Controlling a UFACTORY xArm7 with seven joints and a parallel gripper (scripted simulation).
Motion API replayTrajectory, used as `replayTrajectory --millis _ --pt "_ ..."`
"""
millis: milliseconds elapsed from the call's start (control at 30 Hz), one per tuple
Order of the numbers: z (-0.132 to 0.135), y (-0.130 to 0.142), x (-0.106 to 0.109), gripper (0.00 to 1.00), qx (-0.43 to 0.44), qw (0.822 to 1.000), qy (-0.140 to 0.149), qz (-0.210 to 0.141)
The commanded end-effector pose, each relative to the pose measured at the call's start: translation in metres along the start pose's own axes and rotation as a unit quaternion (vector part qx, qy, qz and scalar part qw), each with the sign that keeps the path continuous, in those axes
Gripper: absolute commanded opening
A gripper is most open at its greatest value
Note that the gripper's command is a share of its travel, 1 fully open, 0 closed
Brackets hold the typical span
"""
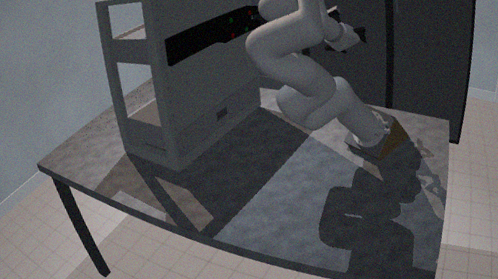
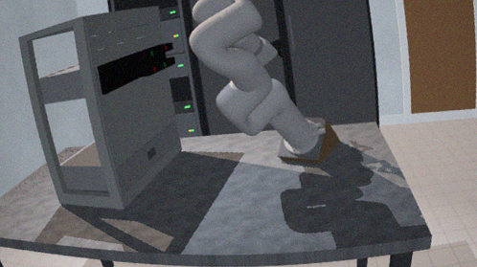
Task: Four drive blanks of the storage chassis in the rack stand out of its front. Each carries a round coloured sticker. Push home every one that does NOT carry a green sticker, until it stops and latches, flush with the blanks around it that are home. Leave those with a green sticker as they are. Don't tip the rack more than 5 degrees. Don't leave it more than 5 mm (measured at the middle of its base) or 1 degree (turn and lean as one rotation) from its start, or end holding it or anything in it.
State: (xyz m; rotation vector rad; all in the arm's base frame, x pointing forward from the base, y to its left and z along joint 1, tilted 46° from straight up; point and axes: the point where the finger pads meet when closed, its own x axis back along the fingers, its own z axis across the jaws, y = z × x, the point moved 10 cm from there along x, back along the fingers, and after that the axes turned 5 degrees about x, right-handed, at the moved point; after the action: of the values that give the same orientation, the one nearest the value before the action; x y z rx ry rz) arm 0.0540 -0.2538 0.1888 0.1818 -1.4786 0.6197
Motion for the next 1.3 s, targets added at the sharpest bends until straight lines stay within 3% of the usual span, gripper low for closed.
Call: replayTrajectory --millis 0,67,567,633,733,1133,1200,1267 --pt "0.005 0.009 0.003 1.00 -0.025 0.997 -0.073 -0.031" --pt "0.005 0.009 0.003 1.00 -0.025 0.997 -0.073 -0.031" --pt "-0.027 0.036 0.021 1.00 -0.130 0.964 -0.213 -0.094" --pt "-0.027 0.036 0.021 1.00 -0.130 0.964 -0.213 -0.094" --pt "-0.036 0.041 0.028 1.00 -0.157 0.947 -0.260 -0.110" --pt "-0.058 0.043 0.052 1.00 -0.230 0.876 -0.399 -0.145" --pt "-0.058 0.043 0.052 1.00 -0.230 0.876 -0.399 -0.145" --pt "-0.062 0.042 0.057 1.00 -0.244 0.856 -0.430 -0.150"
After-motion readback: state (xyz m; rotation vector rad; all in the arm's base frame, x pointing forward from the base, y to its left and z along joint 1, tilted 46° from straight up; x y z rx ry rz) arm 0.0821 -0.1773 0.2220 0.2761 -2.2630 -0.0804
